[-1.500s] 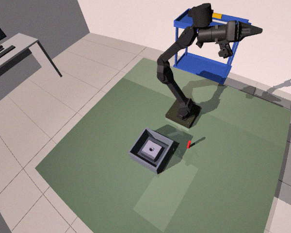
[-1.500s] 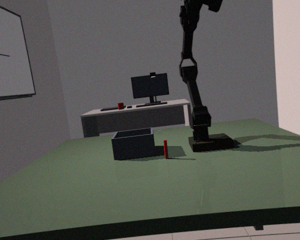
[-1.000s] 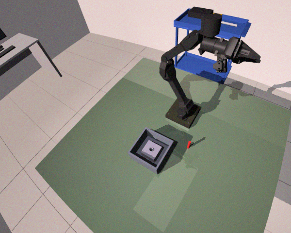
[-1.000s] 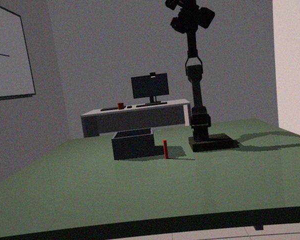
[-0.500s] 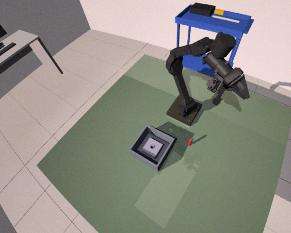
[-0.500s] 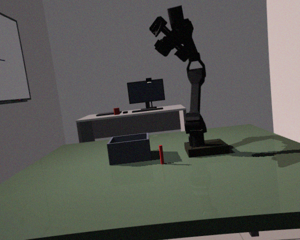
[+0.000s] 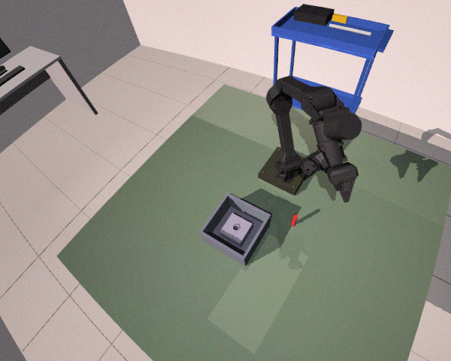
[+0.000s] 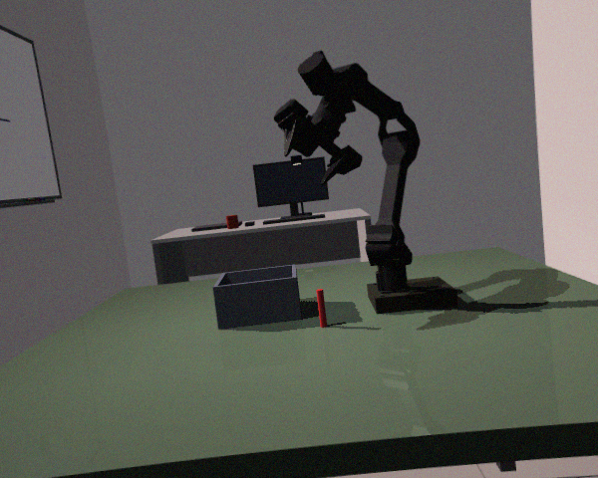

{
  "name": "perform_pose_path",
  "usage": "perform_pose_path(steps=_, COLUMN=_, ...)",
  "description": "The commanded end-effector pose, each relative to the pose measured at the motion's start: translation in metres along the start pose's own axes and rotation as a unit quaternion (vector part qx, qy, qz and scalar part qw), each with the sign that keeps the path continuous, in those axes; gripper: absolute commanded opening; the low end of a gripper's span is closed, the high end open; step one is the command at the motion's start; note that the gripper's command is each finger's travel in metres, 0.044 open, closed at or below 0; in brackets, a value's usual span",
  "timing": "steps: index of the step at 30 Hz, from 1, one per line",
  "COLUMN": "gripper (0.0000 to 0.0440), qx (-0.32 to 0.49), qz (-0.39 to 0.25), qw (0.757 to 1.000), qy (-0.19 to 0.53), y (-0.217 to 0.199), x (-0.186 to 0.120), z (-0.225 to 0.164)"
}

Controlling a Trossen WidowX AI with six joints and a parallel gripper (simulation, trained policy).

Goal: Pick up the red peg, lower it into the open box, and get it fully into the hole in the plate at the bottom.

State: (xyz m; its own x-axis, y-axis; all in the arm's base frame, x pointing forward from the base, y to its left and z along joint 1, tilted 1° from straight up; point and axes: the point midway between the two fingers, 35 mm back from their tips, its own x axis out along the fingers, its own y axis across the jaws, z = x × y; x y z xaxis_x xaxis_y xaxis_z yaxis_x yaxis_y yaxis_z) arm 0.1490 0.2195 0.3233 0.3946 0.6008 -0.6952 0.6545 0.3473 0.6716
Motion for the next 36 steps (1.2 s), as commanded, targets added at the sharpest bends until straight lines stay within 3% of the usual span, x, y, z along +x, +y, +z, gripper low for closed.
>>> perform_pose_path(steps=1, gripper=0.0440, qx=-0.015, qz=-0.052, qw=0.998, qy=-0.029, y=-0.018, x=0.019, z=0.020)
perform_pose_path(steps=19, gripper=0.0440, qx=-0.067, qz=-0.304, qw=0.945, qy=-0.097, y=-0.123, x=0.084, z=0.097)
perform_pose_path(steps=36, gripper=0.0440, qx=-0.092, qz=-0.384, qw=0.911, qy=-0.116, y=-0.178, x=0.135, z=0.130)
